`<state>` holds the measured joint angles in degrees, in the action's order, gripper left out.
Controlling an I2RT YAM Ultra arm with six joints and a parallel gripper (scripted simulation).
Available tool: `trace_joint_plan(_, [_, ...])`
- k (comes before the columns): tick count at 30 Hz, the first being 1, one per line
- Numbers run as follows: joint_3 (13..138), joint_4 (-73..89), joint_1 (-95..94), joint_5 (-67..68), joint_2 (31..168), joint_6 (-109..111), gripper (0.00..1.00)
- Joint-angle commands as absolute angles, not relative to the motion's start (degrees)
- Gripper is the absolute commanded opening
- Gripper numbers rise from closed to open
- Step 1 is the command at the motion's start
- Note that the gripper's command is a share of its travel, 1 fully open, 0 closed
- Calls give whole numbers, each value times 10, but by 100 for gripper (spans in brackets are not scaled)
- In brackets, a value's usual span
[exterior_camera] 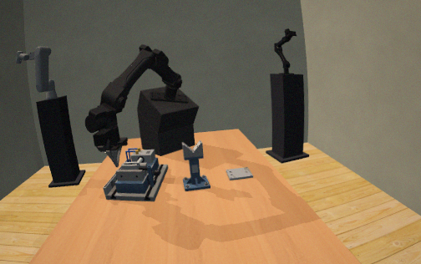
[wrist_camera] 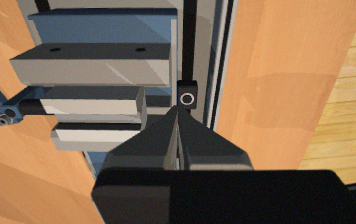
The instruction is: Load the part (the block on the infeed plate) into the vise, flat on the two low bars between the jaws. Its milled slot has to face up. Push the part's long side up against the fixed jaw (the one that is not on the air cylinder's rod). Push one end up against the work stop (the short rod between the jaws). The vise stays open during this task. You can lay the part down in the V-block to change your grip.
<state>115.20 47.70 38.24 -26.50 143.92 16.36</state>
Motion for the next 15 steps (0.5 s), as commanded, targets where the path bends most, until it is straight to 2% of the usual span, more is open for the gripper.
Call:
trace_joint_plan(1, [1169, 484, 399, -271, 1433, 169, 0])
trace_joint_plan(15, [1167, 500, 405, -272, 1409, 176, 0])
